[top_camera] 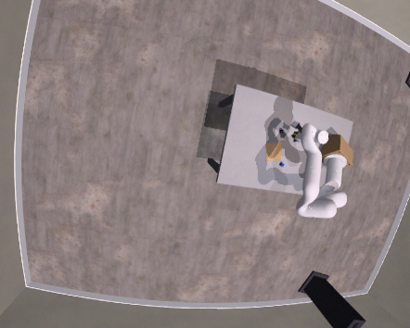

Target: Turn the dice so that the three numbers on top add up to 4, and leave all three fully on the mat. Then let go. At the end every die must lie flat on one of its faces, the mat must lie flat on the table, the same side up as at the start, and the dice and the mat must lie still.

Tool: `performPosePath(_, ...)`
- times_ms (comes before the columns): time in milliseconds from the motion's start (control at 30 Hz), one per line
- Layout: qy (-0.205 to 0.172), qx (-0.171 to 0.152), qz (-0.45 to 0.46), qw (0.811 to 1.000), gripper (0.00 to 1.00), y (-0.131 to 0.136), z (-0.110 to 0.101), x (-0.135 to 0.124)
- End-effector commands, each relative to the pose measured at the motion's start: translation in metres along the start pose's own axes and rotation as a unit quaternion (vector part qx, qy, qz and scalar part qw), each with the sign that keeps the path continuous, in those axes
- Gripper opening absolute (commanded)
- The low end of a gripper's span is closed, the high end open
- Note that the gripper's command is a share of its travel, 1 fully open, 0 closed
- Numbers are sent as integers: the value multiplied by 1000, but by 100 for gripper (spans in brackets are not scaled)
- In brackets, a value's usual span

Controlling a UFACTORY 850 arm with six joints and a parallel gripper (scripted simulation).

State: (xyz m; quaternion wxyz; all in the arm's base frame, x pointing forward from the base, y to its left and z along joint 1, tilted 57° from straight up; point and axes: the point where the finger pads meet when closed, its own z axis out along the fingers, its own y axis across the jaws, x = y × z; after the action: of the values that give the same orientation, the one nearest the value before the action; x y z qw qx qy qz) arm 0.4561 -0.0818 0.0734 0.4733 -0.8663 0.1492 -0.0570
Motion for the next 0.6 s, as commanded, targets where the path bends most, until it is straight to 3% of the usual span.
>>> performPosePath(0, 5, 1, -83, 996, 21, -1, 0, 2)
performPosePath(400, 10, 2, -121, 993, 21, -1, 1, 2)
performPosePath(567, 74, 10, -121, 990, 21, -1, 1, 1)
